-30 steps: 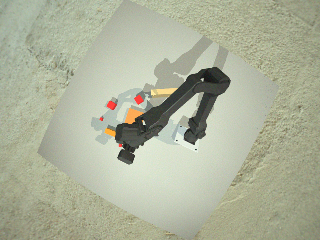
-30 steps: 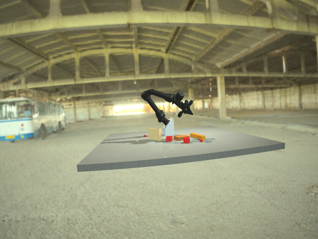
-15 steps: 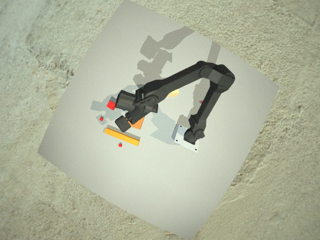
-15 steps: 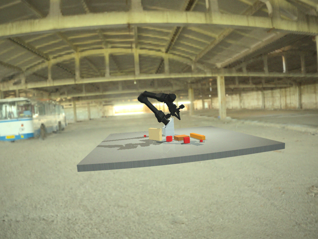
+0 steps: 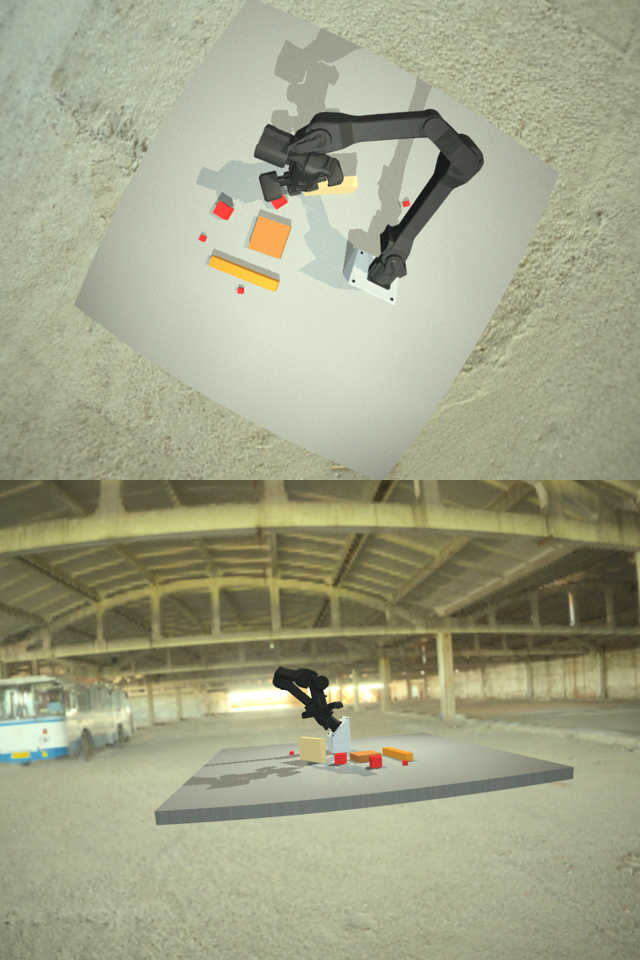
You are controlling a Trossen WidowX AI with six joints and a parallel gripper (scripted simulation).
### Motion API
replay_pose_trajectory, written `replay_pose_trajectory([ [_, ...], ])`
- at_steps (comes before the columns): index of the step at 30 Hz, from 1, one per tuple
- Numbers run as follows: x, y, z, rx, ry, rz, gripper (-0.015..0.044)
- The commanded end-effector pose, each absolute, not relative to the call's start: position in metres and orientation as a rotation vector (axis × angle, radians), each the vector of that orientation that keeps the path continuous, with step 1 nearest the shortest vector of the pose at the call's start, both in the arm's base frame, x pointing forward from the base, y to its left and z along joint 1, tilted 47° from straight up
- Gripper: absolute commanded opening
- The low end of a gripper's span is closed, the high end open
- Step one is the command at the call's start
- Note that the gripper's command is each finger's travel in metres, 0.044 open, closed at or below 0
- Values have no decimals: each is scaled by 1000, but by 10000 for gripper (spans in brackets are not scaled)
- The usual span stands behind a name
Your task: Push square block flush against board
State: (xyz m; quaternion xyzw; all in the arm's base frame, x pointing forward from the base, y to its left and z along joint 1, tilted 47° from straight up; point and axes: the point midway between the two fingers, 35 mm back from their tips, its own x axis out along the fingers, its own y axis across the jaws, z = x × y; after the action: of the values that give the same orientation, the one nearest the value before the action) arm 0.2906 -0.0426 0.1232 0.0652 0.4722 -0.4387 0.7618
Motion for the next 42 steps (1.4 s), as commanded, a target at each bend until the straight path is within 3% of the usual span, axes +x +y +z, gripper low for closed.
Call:
replay_pose_trajectory([
  [1, 276, -72, 150, 170, 978, -1091, 0],
  [8, 249, -107, 185, 194, 915, -1266, 0],
  [19, 250, -144, 152, 189, 912, -1265, 0],
  [42, 243, -132, 140, 191, 915, -1264, 0],
])
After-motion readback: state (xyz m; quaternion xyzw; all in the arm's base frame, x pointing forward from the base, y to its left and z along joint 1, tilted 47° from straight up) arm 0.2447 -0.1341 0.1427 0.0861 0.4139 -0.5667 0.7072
